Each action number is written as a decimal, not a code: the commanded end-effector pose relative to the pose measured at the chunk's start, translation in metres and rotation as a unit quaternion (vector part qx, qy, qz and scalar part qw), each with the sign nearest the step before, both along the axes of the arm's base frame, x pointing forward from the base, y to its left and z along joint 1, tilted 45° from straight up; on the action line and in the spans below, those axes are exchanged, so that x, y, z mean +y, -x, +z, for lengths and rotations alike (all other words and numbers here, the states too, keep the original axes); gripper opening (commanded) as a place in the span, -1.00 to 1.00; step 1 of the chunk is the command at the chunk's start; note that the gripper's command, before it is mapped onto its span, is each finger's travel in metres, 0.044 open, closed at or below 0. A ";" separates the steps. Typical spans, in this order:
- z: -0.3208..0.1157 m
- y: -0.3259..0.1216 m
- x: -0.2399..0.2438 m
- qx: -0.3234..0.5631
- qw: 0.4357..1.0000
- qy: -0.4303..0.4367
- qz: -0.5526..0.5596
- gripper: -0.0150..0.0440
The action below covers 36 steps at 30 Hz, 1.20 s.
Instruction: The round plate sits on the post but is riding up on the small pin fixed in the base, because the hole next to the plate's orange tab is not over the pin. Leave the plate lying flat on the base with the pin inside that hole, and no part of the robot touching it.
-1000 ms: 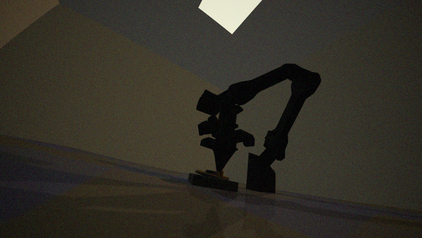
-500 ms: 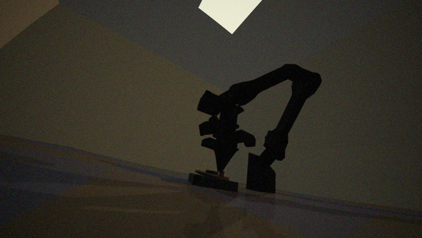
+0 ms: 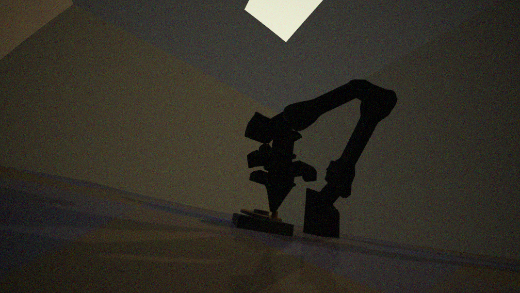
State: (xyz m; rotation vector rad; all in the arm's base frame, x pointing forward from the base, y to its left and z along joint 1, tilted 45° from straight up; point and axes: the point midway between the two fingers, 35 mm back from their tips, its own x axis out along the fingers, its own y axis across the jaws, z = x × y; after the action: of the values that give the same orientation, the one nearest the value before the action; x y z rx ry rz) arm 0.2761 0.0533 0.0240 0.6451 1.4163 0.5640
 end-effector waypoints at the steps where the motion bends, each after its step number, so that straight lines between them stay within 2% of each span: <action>1: -0.003 0.007 0.002 0.010 1.000 -0.002 0.002 -0.49; 36: -0.004 0.017 0.002 0.010 1.000 -0.002 0.002 -0.49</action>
State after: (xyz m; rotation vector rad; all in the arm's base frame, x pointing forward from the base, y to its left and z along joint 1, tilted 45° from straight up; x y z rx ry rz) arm 0.2657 0.0532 0.0233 0.6491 1.4151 0.5624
